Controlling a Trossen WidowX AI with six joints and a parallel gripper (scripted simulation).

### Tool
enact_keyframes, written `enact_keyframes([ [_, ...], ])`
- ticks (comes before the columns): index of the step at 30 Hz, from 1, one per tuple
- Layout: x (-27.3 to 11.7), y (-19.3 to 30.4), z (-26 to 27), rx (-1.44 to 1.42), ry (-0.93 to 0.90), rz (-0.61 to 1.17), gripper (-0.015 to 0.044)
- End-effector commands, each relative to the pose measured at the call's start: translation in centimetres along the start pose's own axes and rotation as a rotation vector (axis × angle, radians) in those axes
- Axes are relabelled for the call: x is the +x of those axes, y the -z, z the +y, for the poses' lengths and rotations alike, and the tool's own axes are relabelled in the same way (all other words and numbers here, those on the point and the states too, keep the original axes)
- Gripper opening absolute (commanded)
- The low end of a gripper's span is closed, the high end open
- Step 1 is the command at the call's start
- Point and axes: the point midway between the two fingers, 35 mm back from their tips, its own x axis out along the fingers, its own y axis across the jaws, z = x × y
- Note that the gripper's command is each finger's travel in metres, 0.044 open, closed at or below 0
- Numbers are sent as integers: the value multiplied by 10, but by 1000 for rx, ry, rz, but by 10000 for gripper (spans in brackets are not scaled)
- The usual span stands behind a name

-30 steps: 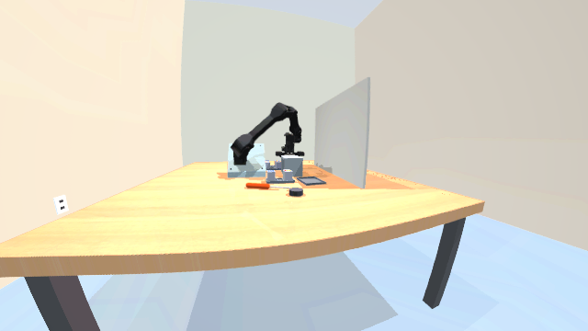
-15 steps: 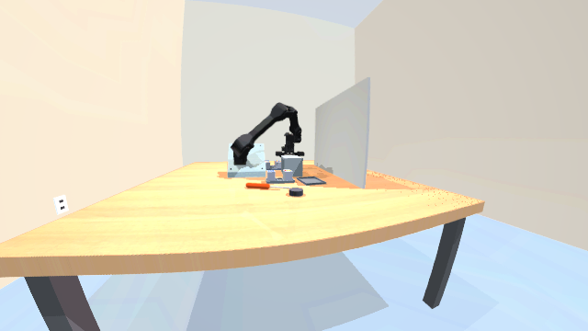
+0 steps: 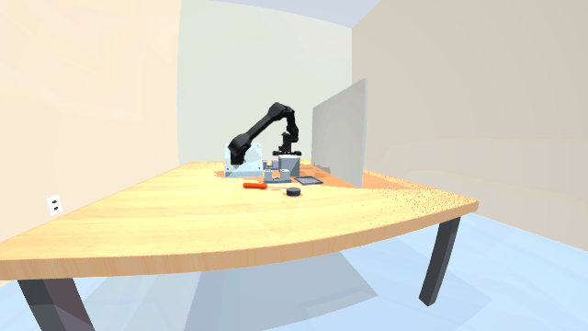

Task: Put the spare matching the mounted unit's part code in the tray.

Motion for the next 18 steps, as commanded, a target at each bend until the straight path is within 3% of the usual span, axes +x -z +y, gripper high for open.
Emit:
enact_keyframes([
  [1, 0, 0, 0, 0, 0, 0, 89],
  [5, 0, 0, 0, 0, 0, 0, 0],
  [13, -1, 0, 0, 0, 0, 0, 0],
  [18, -32, -2, -2, -3, 0, -1, 0],
])
